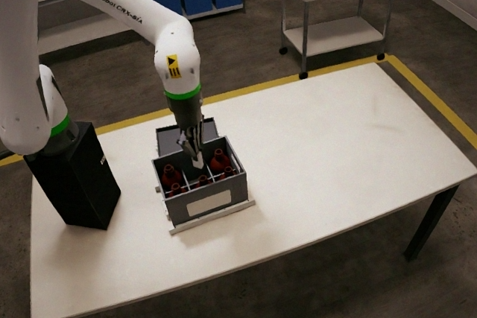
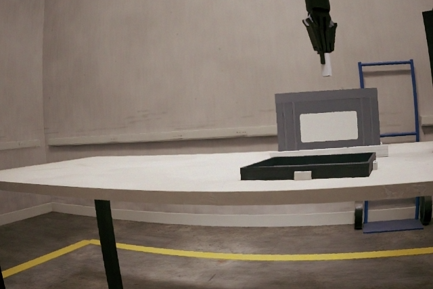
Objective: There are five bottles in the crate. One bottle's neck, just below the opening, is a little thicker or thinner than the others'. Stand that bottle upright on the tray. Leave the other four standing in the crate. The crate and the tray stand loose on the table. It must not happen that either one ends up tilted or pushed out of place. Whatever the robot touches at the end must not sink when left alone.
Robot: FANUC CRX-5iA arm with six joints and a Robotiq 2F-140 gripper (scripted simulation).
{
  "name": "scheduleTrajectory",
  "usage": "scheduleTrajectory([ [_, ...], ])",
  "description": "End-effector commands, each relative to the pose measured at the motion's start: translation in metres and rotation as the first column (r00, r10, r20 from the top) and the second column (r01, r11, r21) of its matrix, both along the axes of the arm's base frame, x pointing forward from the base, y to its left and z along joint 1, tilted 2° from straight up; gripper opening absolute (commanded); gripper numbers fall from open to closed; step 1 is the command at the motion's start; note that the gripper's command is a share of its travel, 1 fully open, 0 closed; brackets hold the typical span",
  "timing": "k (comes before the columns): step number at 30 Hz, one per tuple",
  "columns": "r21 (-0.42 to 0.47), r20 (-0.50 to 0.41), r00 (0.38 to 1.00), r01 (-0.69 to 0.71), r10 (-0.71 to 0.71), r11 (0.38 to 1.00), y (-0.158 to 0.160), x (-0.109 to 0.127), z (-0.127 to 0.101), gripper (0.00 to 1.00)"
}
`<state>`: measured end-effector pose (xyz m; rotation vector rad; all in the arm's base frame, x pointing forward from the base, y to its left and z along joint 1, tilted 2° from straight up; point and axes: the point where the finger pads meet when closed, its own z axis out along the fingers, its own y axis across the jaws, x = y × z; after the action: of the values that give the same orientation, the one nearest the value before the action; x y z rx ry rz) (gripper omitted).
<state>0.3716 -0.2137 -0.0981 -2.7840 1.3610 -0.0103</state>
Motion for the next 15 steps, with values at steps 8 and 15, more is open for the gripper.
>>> scheduleTrajectory([
  [8, -0.001, 0.001, 1.000, 0.000, 0.000, 1.000, -0.0025, 0.0039, 0.0006, 0.44],
  [15, -0.001, 0.001, 1.000, 0.000, 0.000, 1.000, -0.0025, 0.0039, 0.0006, 0.44],
])
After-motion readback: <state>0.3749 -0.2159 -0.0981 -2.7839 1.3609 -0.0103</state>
